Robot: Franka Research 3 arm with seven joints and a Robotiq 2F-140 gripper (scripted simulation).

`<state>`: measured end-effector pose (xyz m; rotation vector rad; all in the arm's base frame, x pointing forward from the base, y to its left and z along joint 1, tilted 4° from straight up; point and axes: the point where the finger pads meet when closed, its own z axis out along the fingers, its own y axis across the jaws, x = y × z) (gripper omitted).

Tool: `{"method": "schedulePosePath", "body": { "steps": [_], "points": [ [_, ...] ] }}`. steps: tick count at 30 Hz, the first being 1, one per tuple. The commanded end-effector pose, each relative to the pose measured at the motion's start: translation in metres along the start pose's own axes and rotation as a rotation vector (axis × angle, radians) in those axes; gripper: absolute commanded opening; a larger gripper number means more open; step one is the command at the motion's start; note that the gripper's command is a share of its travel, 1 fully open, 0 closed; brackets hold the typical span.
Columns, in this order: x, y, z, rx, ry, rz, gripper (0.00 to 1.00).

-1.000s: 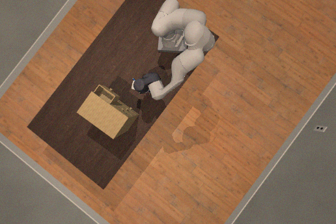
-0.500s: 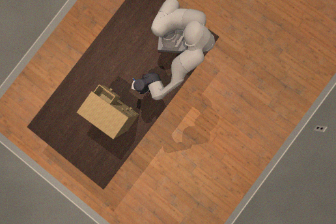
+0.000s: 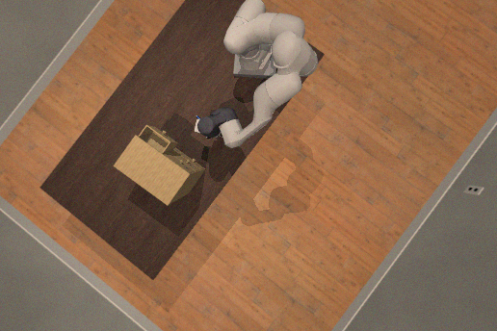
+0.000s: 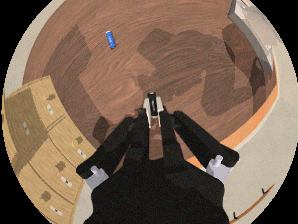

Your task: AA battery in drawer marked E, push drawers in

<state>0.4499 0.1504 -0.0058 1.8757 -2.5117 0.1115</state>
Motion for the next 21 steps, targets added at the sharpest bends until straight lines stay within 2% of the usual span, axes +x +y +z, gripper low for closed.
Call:
{"method": "schedulePosePath", "body": {
  "steps": [1, 16, 18, 21],
  "points": [
    [-0.002, -0.001, 0.000, 0.002, -0.004, -0.007, 0.06],
    [-0.002, -0.001, -0.001, 0.002, -0.004, -0.007, 0.06],
    [-0.002, -0.001, -0.008, 0.002, -0.004, -0.007, 0.06],
    [-0.002, -0.001, -0.030, 0.002, -0.004, -0.007, 0.06]
  ]
}}
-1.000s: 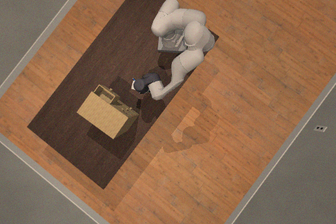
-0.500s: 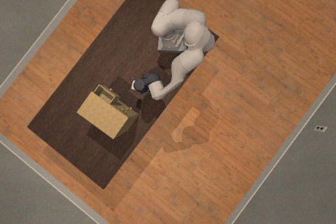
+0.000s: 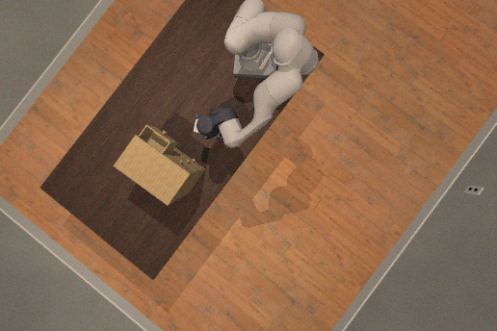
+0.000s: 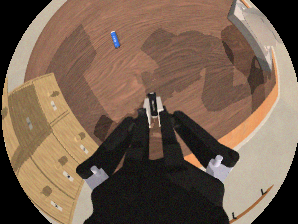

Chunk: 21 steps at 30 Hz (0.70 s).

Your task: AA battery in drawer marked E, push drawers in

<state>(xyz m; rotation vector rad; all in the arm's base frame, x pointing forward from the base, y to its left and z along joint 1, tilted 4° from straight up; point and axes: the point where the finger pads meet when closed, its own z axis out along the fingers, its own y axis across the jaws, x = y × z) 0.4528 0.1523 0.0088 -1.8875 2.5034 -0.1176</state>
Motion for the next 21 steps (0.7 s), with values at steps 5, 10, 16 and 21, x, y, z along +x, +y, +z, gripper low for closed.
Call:
{"method": "schedulePosePath", "body": {
  "steps": [5, 10, 16, 21],
  "points": [
    [0.000, 0.002, -0.045, -0.007, 0.001, 0.002, 0.06],
    [0.000, 0.002, -0.082, -0.007, 0.001, 0.002, 0.06],
    [0.000, 0.002, -0.086, -0.007, 0.001, 0.002, 0.06],
    [0.000, 0.002, -0.086, -0.007, 0.001, 0.002, 0.06]
  ]
}}
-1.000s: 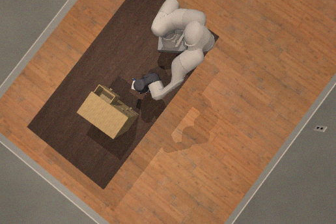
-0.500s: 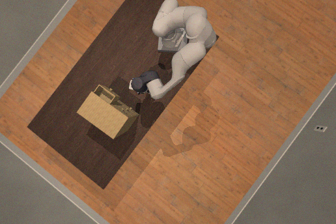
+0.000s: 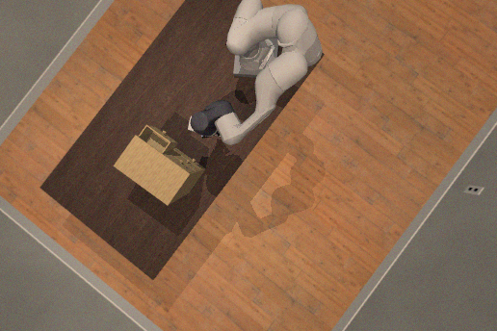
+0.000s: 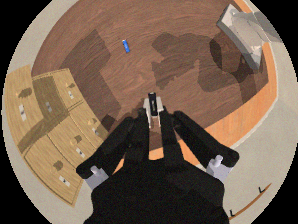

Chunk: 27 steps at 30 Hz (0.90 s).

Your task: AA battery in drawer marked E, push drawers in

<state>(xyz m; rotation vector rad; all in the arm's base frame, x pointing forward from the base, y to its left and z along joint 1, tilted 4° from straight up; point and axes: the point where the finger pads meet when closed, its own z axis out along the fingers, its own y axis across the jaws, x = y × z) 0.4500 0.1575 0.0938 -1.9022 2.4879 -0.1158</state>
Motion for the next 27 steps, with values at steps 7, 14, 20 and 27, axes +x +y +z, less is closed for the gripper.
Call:
{"method": "schedulePosePath", "body": {
  "steps": [7, 14, 20, 27],
  "points": [
    [0.035, -0.022, 0.000, -0.009, 0.006, 0.319, 0.06],
    [0.057, -0.036, 0.000, -0.009, 0.007, 0.506, 0.06],
    [0.081, -0.049, 0.000, -0.008, 0.008, 0.705, 0.06],
    [0.104, -0.060, 0.000, -0.007, 0.009, 0.890, 0.06]
  ]
}}
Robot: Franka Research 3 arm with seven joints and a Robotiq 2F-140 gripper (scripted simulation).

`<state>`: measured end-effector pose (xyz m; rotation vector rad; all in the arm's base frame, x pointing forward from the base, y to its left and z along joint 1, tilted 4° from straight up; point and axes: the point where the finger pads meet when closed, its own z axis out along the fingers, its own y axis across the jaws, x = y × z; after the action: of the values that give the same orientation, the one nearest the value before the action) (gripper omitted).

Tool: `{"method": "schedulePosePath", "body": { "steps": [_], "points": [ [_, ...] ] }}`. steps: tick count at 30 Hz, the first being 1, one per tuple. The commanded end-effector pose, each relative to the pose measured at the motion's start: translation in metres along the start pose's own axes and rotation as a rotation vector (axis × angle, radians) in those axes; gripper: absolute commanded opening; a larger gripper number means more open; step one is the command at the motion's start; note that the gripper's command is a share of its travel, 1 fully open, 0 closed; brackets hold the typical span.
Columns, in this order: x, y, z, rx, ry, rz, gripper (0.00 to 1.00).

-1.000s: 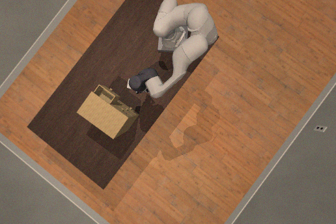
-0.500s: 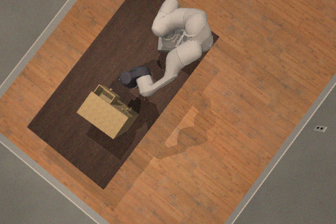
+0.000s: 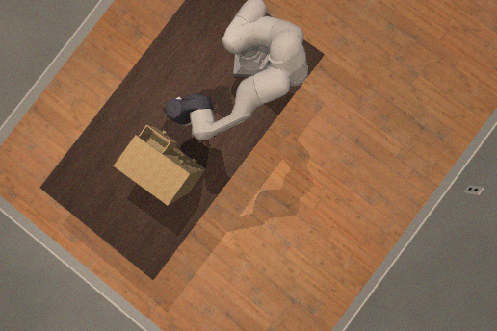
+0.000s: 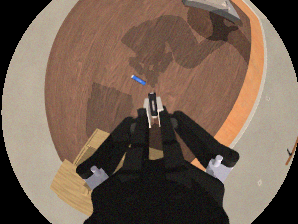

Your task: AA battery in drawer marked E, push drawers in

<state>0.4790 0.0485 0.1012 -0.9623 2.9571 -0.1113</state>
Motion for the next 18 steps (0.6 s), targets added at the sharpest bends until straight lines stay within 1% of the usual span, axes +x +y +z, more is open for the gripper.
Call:
{"method": "schedulePosePath", "body": {
  "steps": [1, 4, 5, 10, 11, 14, 15, 18],
  "points": [
    [0.003, -0.007, 0.000, -0.008, 0.008, 0.214, 0.06],
    [0.003, -0.007, 0.000, -0.008, 0.008, 0.214, 0.06],
    [0.013, -0.025, 0.000, -0.007, 0.008, 0.363, 0.06],
    [0.013, -0.025, 0.000, -0.007, 0.008, 0.363, 0.06],
    [0.020, -0.037, 0.000, -0.006, 0.008, 0.461, 0.06],
    [0.020, -0.037, 0.000, -0.006, 0.008, 0.461, 0.06],
    [0.023, -0.042, 0.000, -0.006, 0.008, 0.505, 0.06],
    [0.024, -0.043, 0.000, -0.006, 0.008, 0.512, 0.06]
  ]
}}
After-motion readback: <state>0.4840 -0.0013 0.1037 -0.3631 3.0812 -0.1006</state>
